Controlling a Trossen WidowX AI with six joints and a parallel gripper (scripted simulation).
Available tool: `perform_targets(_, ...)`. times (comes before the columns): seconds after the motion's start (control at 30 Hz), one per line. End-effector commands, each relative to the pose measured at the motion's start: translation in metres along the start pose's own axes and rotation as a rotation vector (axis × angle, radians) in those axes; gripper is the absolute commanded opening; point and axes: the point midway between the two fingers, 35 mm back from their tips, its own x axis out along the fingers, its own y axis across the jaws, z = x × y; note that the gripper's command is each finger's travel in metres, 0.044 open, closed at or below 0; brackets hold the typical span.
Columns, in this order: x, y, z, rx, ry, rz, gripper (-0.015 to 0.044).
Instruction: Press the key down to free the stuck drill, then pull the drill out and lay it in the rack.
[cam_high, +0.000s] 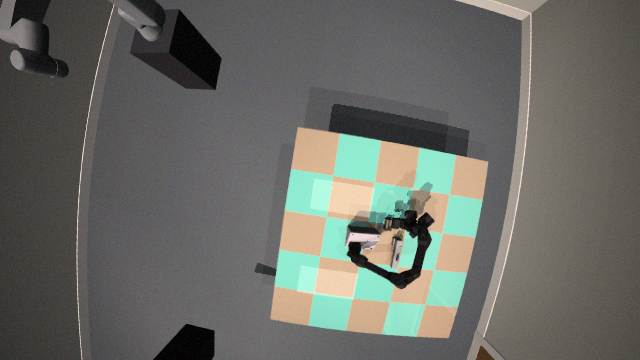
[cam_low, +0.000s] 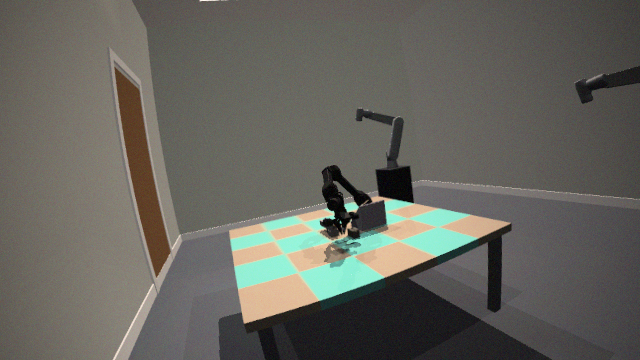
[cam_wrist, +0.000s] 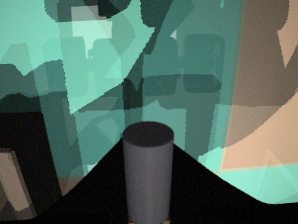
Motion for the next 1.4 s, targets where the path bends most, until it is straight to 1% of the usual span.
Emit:
perform_targets(0.0,-0.003,0.000,0.000,0.002,-0.004,0.001,0.0000)
perform_targets(1.37,-0.022,0.001,0.000,0.002,-0.005,0.002,0.0000)
